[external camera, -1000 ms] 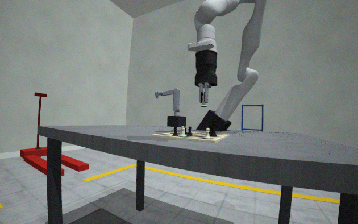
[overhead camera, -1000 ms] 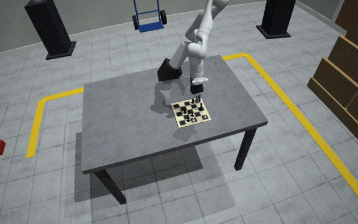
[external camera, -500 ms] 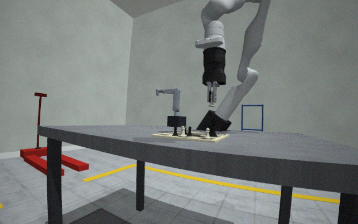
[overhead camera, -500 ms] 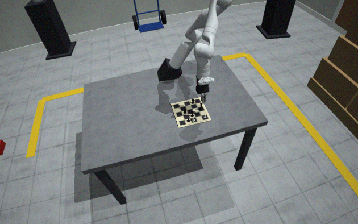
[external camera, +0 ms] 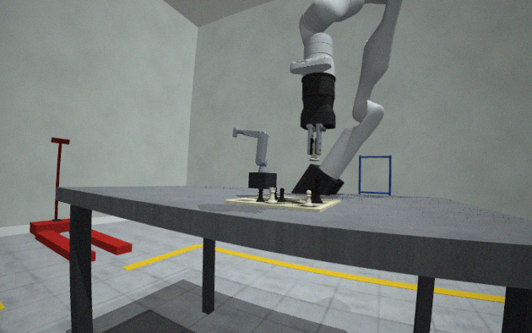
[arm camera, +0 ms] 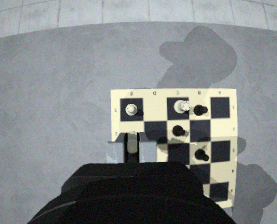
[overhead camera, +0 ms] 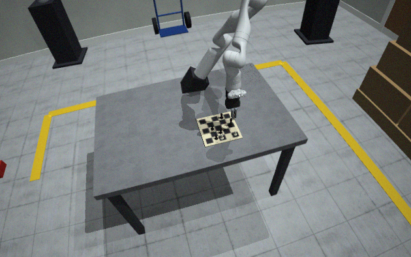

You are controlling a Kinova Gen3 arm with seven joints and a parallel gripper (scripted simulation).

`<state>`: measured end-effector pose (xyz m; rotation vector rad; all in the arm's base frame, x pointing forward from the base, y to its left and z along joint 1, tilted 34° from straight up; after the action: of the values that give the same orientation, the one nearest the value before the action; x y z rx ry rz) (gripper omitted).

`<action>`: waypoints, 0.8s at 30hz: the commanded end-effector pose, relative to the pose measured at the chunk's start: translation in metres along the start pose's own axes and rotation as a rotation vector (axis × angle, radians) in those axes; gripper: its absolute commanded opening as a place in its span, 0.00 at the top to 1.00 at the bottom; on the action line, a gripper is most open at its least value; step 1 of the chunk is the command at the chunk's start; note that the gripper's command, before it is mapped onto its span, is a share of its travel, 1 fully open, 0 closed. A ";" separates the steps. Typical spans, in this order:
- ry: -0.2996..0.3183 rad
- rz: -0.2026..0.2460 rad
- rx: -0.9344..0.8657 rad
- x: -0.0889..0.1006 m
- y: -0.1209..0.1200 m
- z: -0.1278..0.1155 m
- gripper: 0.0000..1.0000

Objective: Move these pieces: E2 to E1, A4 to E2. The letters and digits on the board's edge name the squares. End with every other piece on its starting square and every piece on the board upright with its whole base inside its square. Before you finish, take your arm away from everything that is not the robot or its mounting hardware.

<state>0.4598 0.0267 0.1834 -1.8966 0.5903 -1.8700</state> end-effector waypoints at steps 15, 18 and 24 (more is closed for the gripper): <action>-0.006 0.002 -0.001 -0.064 0.000 -0.001 1.00; -0.006 0.002 -0.001 -0.075 0.000 -0.001 1.00; -0.006 0.002 -0.001 -0.085 0.000 -0.001 1.00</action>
<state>0.4595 0.0719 0.1188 -1.8942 0.5890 -1.8727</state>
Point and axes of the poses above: the point where the finger pads meet when closed, its own x axis back along the fingers, its own y axis across the jaws, z = x × y, the point moved 10 cm from there along x, back along the fingers, and after that the axes turned 7 degrees about -x, right-handed, at the moved point
